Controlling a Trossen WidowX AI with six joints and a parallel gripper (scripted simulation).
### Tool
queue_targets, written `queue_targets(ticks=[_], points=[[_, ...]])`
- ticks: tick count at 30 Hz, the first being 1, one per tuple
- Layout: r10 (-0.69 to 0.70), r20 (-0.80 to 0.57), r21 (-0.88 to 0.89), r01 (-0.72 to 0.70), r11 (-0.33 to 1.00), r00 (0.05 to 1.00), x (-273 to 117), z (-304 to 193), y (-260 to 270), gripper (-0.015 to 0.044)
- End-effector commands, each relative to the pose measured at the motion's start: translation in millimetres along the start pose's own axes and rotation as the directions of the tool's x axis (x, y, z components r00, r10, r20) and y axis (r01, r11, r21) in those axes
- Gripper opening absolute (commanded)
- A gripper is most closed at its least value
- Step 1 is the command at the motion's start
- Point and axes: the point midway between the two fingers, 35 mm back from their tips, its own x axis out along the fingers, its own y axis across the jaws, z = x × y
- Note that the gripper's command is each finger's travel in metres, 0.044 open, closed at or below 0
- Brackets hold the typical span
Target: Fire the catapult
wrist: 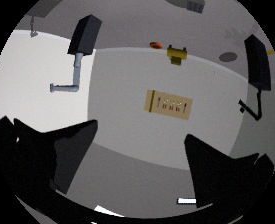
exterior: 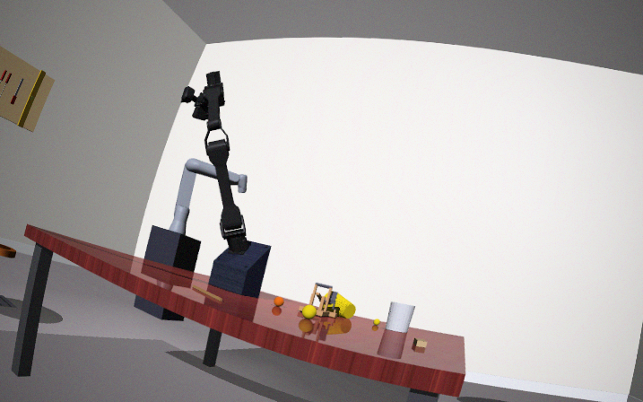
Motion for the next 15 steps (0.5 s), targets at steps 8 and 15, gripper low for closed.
queue_targets(ticks=[8,15], points=[[0.161,-0.068,0.183,-0.147,0.972,0.985,-24.9,-15.0,55.6,0.0440],[0.251,-0.095,0.347,-0.204,0.915,0.963,-43.3,-20.5,88.6,0.0440]])
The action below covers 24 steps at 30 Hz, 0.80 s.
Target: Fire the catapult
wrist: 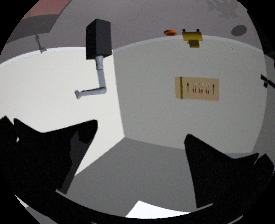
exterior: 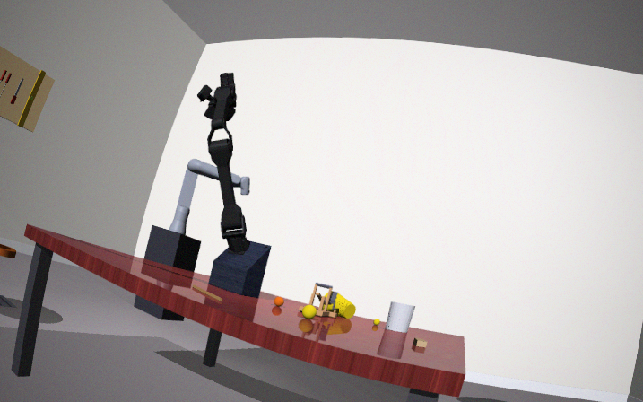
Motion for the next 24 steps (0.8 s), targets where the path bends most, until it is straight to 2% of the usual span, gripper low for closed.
queue_targets(ticks=[1,12,24], points=[[0.055,-0.031,0.102,-0.052,0.993,0.998,-7.1,-9.3,21.6,0.0440],[0.209,-0.103,0.426,-0.147,0.893,0.972,-26.9,-32.5,83.6,0.0440],[0.377,-0.152,0.735,-0.151,0.662,0.914,-52.5,-49.8,151.9,0.0440]])
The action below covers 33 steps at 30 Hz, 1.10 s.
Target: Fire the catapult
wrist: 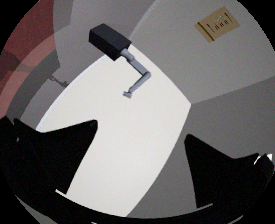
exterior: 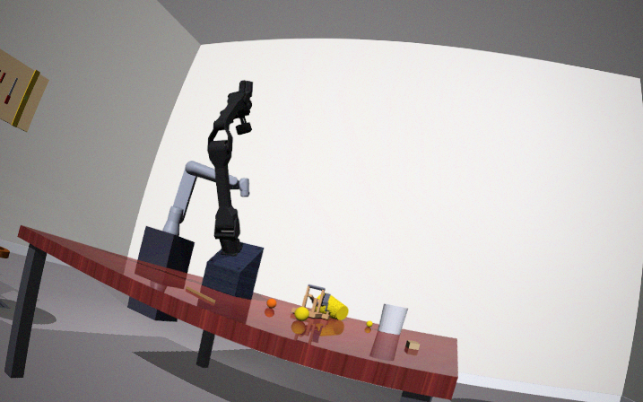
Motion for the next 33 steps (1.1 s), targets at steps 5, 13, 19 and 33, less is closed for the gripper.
queue_targets(ticks=[5,13,19,33], points=[[0.074,-0.096,0.240,-0.049,0.970,0.993,-2.2,-38.5,30.3,0.0440],[0.139,-0.173,0.448,-0.048,0.893,0.975,-13.1,-74.3,60.0,0.0440],[0.164,-0.204,0.537,-0.029,0.843,0.965,-27.3,-94.2,76.5,0.0440],[0.294,-0.310,0.805,0.085,0.588,0.904,-52.3,-144.0,134.0,0.0440]])
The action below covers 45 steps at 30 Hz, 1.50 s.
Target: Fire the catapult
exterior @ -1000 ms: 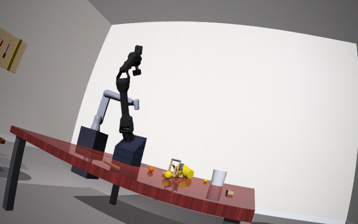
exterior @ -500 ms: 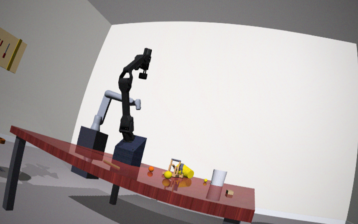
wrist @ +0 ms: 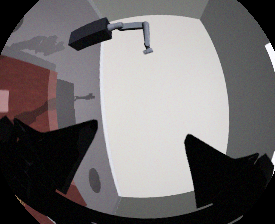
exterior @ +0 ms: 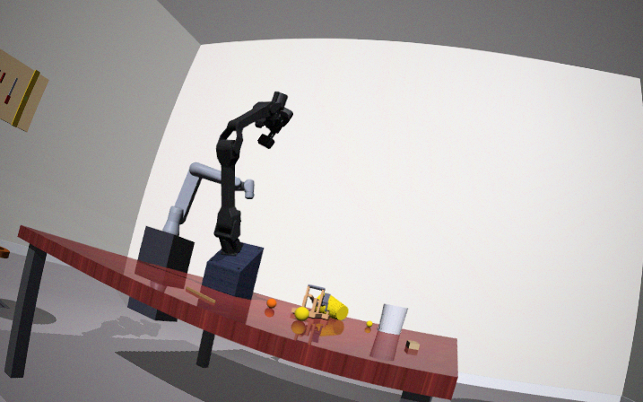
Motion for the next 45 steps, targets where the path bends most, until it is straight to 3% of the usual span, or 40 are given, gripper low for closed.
queue_targets(ticks=[1,18,28,45], points=[[0.008,-0.056,0.114,-0.001,0.993,0.998,1.9,-22.9,1.8,0.0440],[0.060,-0.283,0.590,0.124,0.798,0.957,-2.2,-124.2,15.3,0.0440],[0.116,-0.348,0.705,0.178,0.687,0.930,-20.2,-169.2,34.4,0.0440],[0.227,-0.508,0.855,0.454,0.251,0.831,-40.2,-254.0,69.3,0.0440]])
